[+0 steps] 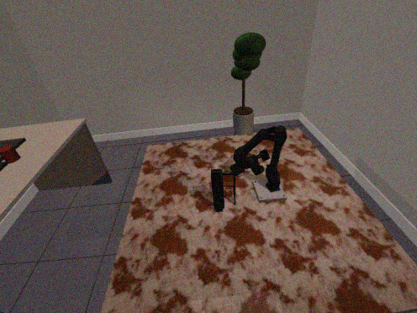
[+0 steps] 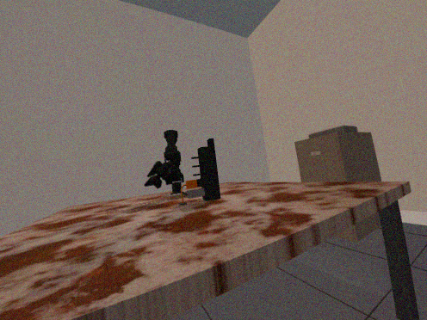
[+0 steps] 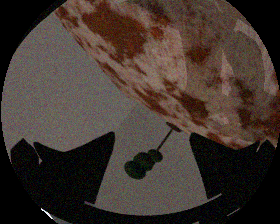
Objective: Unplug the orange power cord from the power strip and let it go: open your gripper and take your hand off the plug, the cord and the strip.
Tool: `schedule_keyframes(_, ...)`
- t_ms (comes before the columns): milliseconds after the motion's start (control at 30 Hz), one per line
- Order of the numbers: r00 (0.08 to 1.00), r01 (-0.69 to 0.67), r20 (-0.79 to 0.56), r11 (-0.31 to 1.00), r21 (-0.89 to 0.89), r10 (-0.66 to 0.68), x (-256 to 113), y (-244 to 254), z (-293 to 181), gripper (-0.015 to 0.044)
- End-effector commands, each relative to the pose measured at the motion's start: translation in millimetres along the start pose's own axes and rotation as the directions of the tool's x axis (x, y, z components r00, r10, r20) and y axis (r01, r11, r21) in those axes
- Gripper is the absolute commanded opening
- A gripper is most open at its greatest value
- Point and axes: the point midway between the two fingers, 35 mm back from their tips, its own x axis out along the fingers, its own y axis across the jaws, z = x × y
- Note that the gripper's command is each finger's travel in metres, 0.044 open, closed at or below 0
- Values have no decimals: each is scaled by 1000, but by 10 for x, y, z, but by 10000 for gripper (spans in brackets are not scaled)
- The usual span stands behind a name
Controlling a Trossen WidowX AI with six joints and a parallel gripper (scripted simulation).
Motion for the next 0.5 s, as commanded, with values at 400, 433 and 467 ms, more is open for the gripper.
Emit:
schedule_keyframes(400,903,-333,382,244,911,-198,-594,-675,36,160)
schedule_keyframes(433,884,-388,411,142,911,-221,-663,-737,33,160)
schedule_keyframes(467,864,-444,439,41,895,-245,-734,-800,28,160)
